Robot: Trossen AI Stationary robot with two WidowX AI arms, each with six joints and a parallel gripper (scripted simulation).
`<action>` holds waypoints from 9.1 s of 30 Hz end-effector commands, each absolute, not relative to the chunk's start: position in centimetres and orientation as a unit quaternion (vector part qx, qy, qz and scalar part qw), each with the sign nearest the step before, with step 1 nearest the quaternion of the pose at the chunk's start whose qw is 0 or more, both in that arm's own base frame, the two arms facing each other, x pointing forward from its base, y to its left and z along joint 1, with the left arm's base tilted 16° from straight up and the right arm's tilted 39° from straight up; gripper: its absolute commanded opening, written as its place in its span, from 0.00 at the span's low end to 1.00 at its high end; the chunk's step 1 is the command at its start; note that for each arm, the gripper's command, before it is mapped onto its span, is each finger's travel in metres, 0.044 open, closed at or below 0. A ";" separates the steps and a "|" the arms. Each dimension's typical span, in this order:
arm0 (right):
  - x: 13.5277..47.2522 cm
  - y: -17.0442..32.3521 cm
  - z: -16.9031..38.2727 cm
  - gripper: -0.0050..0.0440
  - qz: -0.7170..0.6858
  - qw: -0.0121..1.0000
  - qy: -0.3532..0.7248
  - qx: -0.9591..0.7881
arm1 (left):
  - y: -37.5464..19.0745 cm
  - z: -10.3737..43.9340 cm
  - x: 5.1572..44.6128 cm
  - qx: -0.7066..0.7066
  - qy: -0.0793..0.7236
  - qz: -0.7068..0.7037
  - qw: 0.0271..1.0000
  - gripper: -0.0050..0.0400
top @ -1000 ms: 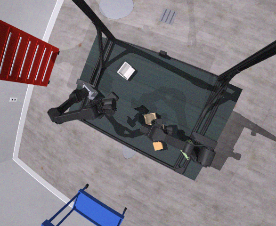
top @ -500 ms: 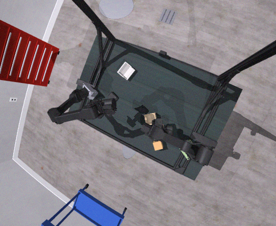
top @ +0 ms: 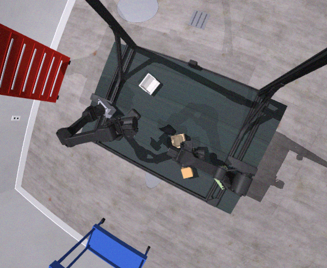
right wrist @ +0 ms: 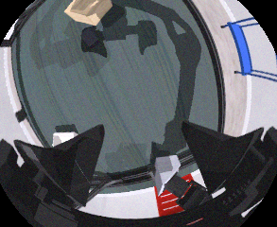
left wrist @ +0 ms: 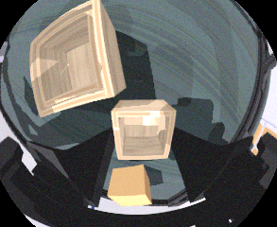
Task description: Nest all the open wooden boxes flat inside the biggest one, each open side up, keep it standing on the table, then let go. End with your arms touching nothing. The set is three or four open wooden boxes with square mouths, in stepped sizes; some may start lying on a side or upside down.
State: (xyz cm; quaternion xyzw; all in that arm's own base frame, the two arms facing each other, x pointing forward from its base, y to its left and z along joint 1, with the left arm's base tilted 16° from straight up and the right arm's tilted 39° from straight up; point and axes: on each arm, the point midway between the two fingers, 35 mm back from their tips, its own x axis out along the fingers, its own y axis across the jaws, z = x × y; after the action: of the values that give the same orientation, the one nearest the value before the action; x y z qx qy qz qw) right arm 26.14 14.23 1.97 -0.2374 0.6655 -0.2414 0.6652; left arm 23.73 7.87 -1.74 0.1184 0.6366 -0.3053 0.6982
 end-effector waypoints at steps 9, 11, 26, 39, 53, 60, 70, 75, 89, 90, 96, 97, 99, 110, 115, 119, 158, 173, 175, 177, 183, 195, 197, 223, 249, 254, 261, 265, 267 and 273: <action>26.1 14.3 2.0 0.92 -0.241 0.665 0.665 -0.238 | 7.9 -1.8 23.7 0.116 0.638 -0.306 0.698 0.52; 26.1 14.3 2.0 0.92 -0.241 0.665 0.665 -0.238 | 8.0 -1.3 23.8 0.116 0.638 -0.306 0.698 0.41; 26.1 14.3 2.0 0.92 -0.241 0.665 0.665 -0.238 | 9.5 3.9 23.7 0.116 0.638 -0.306 0.698 0.11; 26.1 14.3 2.0 0.92 -0.241 0.665 0.665 -0.238 | 9.7 4.0 24.8 0.169 0.612 -0.360 0.683 0.11; 26.1 14.3 2.0 0.92 -0.241 0.665 0.665 -0.238 | 10.6 5.4 27.9 0.316 0.518 -0.485 0.630 0.11; 26.1 14.3 2.0 0.92 -0.241 0.665 0.665 -0.238 | 11.0 6.2 29.7 0.396 0.451 -0.546 0.584 0.11; 26.1 14.3 2.0 0.92 -0.241 0.665 0.665 -0.238 | 11.3 7.0 31.7 0.478 0.366 -0.606 0.520 0.11; 26.1 14.3 2.0 0.92 -0.241 0.665 0.665 -0.238 | 11.5 7.5 32.9 0.525 0.308 -0.636 0.474 0.11; 26.8 13.6 1.3 0.92 -0.180 0.657 0.697 -0.223 | 11.5 7.7 33.3 0.538 0.291 -0.645 0.459 0.11; 27.0 13.5 1.2 0.92 -0.162 0.656 0.704 -0.219 | 11.5 7.7 33.3 0.538 0.291 -0.645 0.459 0.11; 28.5 12.5 0.5 0.92 -0.044 0.660 0.723 -0.199 | 11.5 7.7 33.3 0.538 0.291 -0.645 0.459 0.11; 28.8 12.4 0.5 0.92 -0.024 0.662 0.722 -0.197 | 11.5 7.7 33.3 0.538 0.291 -0.645 0.459 0.11; 29.4 12.0 0.4 0.92 0.016 0.669 0.718 -0.192 | 11.5 7.7 33.3 0.538 0.291 -0.645 0.459 0.11; 32.4 10.4 1.0 0.92 0.187 0.709 0.649 -0.204 | 11.5 7.7 33.3 0.538 0.291 -0.645 0.459 0.11; 34.1 9.1 1.9 0.92 0.264 0.736 0.578 -0.232 | 11.5 7.7 33.3 0.538 0.291 -0.645 0.459 0.11; 34.8 8.5 2.4 0.92 0.290 0.746 0.546 -0.249 | 11.5 7.7 33.3 0.538 0.291 -0.645 0.459 0.11; 37.6 4.7 6.0 0.92 0.375 0.774 0.335 -0.384 | 11.1 6.0 33.3 0.538 0.291 -0.645 0.459 0.11; 37.6 4.7 6.0 0.92 0.375 0.774 0.335 -0.384 | 10.6 4.5 33.3 0.538 0.291 -0.645 0.459 0.11; 37.6 4.7 6.0 0.92 0.375 0.774 0.335 -0.384 | 10.5 4.2 33.3 0.538 0.291 -0.645 0.459 0.11; 37.6 4.7 6.0 0.92 0.375 0.774 0.335 -0.384 | 10.5 4.0 33.3 0.538 0.291 -0.645 0.459 0.11; 37.6 4.7 6.0 0.92 0.375 0.774 0.335 -0.384 | 10.4 4.0 33.2 0.538 0.291 -0.645 0.459 0.11; 37.6 4.7 6.0 0.92 0.375 0.774 0.335 -0.384 | 10.2 3.8 33.1 0.538 0.291 -0.645 0.459 0.11; 37.6 4.7 6.0 0.92 0.375 0.774 0.335 -0.384 | 10.2 3.7 33.1 0.538 0.291 -0.645 0.459 0.11; 37.6 4.7 6.0 0.92 0.375 0.774 0.335 -0.384 | 10.3 3.4 33.2 0.538 0.291 -0.645 0.459 0.11; 37.6 4.7 6.0 0.92 0.375 0.774 0.335 -0.384 | 10.2 3.1 33.2 0.538 0.291 -0.645 0.459 0.11; 37.6 4.7 6.0 0.92 0.375 0.774 0.335 -0.384 | 10.2 3.0 33.2 0.538 0.291 -0.645 0.459 0.11; 37.6 4.7 6.0 0.92 0.375 0.774 0.335 -0.384 | 10.1 2.9 33.2 0.538 0.291 -0.645 0.459 0.11; 37.6 4.7 6.0 0.92 0.375 0.774 0.335 -0.384 | 10.1 2.9 33.2 0.538 0.291 -0.645 0.459 0.11; 37.6 4.7 6.0 0.92 0.375 0.774 0.335 -0.384 | 10.1 2.9 33.2 0.538 0.291 -0.645 0.459 0.11; 37.6 4.7 6.0 0.92 0.375 0.774 0.335 -0.384 | 10.0 2.8 33.2 0.538 0.291 -0.645 0.459 0.11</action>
State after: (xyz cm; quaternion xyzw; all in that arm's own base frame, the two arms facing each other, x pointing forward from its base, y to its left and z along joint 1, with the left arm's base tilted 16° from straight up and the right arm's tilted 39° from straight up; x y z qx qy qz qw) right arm 37.62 4.64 5.97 -0.3842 0.3367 0.3732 0.7744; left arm 33.24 10.11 3.03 0.5406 0.2904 -0.6430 0.4582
